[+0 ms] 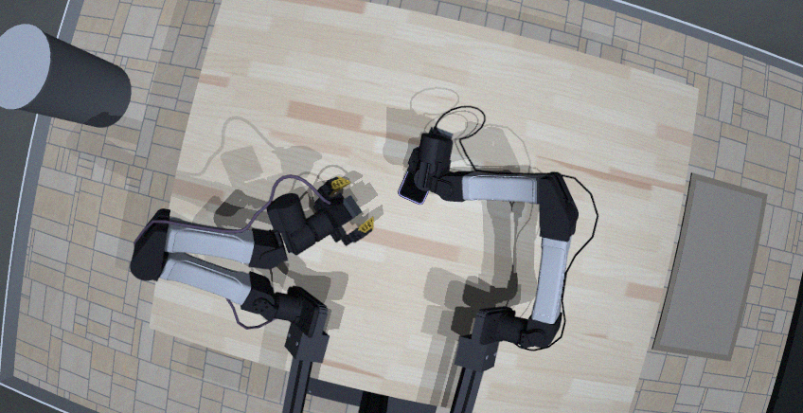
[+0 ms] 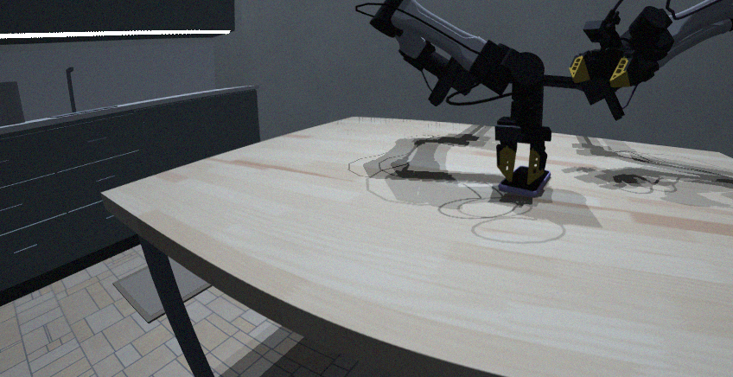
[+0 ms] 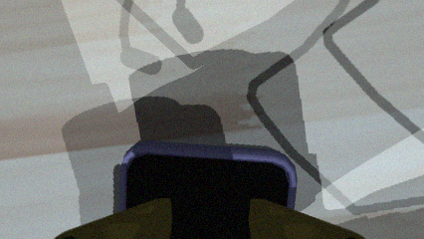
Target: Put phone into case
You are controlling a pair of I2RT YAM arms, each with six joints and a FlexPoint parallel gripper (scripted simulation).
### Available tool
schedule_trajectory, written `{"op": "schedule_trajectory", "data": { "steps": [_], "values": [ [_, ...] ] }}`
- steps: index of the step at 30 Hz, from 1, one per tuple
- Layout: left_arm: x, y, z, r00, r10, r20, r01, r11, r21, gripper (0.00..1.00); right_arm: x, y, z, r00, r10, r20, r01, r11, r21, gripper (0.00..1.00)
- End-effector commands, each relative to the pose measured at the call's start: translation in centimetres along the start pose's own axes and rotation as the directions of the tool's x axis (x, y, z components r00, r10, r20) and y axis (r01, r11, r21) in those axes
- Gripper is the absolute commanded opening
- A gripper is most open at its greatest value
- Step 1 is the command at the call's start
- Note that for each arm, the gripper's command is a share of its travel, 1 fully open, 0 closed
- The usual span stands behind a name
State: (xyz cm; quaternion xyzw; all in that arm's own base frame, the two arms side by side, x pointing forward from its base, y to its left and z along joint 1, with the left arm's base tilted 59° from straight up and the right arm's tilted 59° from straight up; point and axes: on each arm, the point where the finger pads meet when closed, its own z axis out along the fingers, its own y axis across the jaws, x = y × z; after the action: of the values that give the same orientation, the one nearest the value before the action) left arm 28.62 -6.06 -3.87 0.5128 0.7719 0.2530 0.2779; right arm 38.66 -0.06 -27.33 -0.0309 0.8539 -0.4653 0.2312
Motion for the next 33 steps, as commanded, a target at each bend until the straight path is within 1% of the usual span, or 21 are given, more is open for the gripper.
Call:
{"op": "schedule_trajectory", "data": {
  "steps": [1, 13, 15, 18, 20, 22, 23, 27, 28, 33],
  "values": [
    [-0.9, 0.7, 0.2, 1.000, -0.002, 0.028, 0.002, 1.000, -0.013, 1.00, 2.0, 0.4, 3.9, 0.996, 0.041, -0.085, -0.049, 0.995, -0.086, 0.36],
    [-0.9, 0.7, 0.2, 1.000, -0.002, 0.028, 0.002, 1.000, -0.013, 1.00, 2.8, 0.4, 5.1, 0.994, 0.039, -0.107, -0.053, 0.989, -0.138, 0.36],
    [-0.9, 0.7, 0.2, 1.000, -0.002, 0.028, 0.002, 1.000, -0.013, 1.00, 2.5, 0.3, 4.8, 0.993, 0.040, -0.114, -0.053, 0.992, -0.114, 0.36],
    [-0.9, 0.7, 0.2, 1.000, -0.002, 0.028, 0.002, 1.000, -0.013, 1.00, 1.9, 0.6, 3.4, 0.992, 0.036, -0.125, -0.044, 0.997, -0.064, 0.36],
    [-0.9, 0.7, 0.2, 1.000, -0.002, 0.028, 0.002, 1.000, -0.013, 1.00, 0.8, 0.6, 1.8, 0.993, 0.034, -0.116, -0.036, 0.999, -0.012, 0.36],
    [-0.9, 0.7, 0.2, 1.000, -0.002, 0.028, 0.002, 1.000, -0.013, 1.00, -0.7, 0.6, -0.4, 0.996, 0.028, -0.080, -0.024, 0.998, 0.051, 0.36],
    [-0.9, 0.7, 0.2, 1.000, -0.002, 0.028, 0.002, 1.000, -0.013, 1.00, -1.2, 0.7, -1.2, 0.998, 0.023, -0.064, -0.019, 0.998, 0.063, 0.36],
    [-1.0, 0.7, 0.2, 0.999, -0.004, 0.032, 0.004, 1.000, -0.014, 1.00, -1.3, 0.7, -1.4, 0.998, 0.022, -0.060, -0.018, 0.997, 0.068, 0.36],
    [-0.8, 0.4, 0.1, 1.000, -0.009, 0.018, 0.010, 1.000, -0.008, 1.00, -1.1, 0.3, -0.9, 0.997, 0.030, -0.073, -0.025, 0.997, 0.075, 0.36],
    [0.0, -1.0, -0.2, 0.996, -0.067, -0.064, 0.068, 0.998, 0.016, 1.00, -1.1, 0.3, -0.9, 0.997, 0.031, -0.074, -0.025, 0.997, 0.075, 0.36]
  ]
}}
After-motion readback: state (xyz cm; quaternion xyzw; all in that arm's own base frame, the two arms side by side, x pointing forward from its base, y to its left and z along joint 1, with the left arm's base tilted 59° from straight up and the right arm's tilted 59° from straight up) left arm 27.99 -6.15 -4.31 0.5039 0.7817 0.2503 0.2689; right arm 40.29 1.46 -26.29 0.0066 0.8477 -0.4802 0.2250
